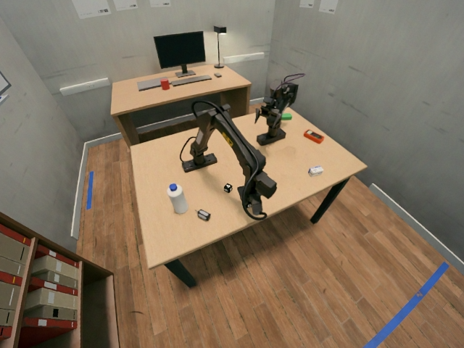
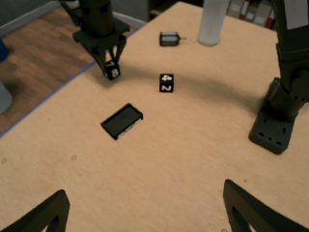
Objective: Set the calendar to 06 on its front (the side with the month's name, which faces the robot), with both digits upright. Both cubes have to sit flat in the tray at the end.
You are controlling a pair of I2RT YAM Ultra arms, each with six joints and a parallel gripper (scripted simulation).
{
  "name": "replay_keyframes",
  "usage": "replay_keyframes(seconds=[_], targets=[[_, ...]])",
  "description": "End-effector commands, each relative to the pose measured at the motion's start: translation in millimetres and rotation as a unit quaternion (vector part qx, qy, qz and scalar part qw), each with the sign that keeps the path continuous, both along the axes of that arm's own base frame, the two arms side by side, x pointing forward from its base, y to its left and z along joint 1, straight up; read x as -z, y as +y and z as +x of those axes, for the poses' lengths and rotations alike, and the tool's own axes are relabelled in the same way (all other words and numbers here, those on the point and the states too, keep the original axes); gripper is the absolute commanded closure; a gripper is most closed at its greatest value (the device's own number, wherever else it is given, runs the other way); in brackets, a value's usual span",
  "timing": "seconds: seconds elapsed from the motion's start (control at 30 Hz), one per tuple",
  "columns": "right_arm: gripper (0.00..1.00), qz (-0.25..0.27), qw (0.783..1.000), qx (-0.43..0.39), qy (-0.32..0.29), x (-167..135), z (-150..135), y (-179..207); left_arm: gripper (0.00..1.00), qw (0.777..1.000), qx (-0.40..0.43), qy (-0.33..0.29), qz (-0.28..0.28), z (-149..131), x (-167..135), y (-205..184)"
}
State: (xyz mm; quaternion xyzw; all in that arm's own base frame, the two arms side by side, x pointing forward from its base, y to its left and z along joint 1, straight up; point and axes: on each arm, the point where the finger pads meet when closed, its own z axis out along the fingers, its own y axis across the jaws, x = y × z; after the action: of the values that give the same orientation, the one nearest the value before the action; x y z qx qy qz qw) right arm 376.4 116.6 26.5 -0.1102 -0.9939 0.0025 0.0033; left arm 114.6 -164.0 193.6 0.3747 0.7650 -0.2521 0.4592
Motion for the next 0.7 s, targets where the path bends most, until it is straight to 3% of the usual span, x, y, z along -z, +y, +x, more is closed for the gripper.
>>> replay_keyframes(seconds=[0.0, 0.2, 0.27, 0.47, 0.67], targets=[[0.74, -0.006, 0.993, 0.119, -0.007, -5.9, 5.2, 4.5, 0.00, 1.000, -0.004, -0.008, -0.013, 0.4, -11.7, 2.4], [0.74, -0.007, 0.970, 0.242, -0.007, -5.9, 5.1, 4.5, 0.00, 1.000, -0.004, -0.008, -0.013, 0.4, -11.7, 2.4], [0.74, -0.007, 0.970, 0.242, -0.007, -5.9, 5.1, 4.5, 0.00, 1.000, -0.004, -0.008, -0.013, 0.4, -11.7, 2.4], [0.74, -0.007, 0.935, 0.354, -0.007, -5.9, 5.2, 4.5, 0.00, 1.000, -0.004, -0.008, -0.013, 0.4, -11.7, 2.4], [0.74, -0.007, 0.925, 0.381, -0.007, -5.9, 5.4, 4.6, 0.00, 1.000, -0.004, -0.008, -0.013, 0.4, -11.7, 2.4]])
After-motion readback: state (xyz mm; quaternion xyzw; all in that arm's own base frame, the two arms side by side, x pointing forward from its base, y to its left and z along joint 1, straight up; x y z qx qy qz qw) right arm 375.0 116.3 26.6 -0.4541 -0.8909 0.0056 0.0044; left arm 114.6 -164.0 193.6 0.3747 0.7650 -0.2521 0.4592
